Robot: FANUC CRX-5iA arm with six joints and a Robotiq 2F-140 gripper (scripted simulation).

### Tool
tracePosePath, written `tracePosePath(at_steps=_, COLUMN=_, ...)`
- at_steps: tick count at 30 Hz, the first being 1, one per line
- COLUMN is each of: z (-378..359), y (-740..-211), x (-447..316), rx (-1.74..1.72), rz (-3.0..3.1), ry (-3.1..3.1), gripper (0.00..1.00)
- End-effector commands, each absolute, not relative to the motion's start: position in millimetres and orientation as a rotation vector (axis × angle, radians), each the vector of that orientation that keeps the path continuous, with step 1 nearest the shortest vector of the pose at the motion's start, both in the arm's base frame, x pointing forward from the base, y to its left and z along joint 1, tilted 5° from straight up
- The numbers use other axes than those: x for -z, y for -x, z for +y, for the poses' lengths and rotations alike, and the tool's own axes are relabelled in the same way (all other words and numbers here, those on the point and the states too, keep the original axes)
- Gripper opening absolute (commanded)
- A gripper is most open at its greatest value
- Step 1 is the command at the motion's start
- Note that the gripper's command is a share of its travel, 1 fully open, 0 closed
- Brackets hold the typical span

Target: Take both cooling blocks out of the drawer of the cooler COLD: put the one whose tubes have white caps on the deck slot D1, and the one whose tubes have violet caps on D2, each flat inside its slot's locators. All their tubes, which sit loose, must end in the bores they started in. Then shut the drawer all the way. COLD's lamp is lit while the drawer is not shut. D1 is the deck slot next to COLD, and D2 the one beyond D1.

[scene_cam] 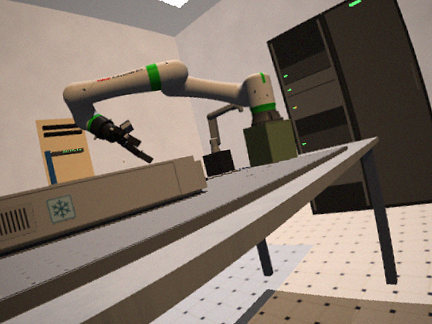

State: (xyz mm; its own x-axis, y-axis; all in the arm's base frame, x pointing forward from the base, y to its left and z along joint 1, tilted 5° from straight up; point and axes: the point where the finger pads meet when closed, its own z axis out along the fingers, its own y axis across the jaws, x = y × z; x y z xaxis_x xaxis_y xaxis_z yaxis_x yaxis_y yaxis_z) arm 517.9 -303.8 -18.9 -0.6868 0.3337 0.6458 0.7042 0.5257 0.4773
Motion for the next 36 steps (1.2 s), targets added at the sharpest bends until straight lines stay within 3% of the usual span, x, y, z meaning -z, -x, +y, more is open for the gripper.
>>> tracePosePath(at_steps=1, z=-304, y=-518, x=17, rx=1.024, rz=-2.289, ry=0.845, gripper=1.0)
tracePosePath(at_steps=17, z=-304, y=-518, x=17, rx=1.024, rz=-2.289, ry=0.845, gripper=1.0)
tracePosePath(at_steps=18, z=-302, y=-520, x=15, rx=1.027, rz=-2.31, ry=0.817, gripper=0.35)
tracePosePath(at_steps=36, z=-253, y=-544, x=-15, rx=1.048, rz=-2.607, ry=0.33, gripper=0.35)
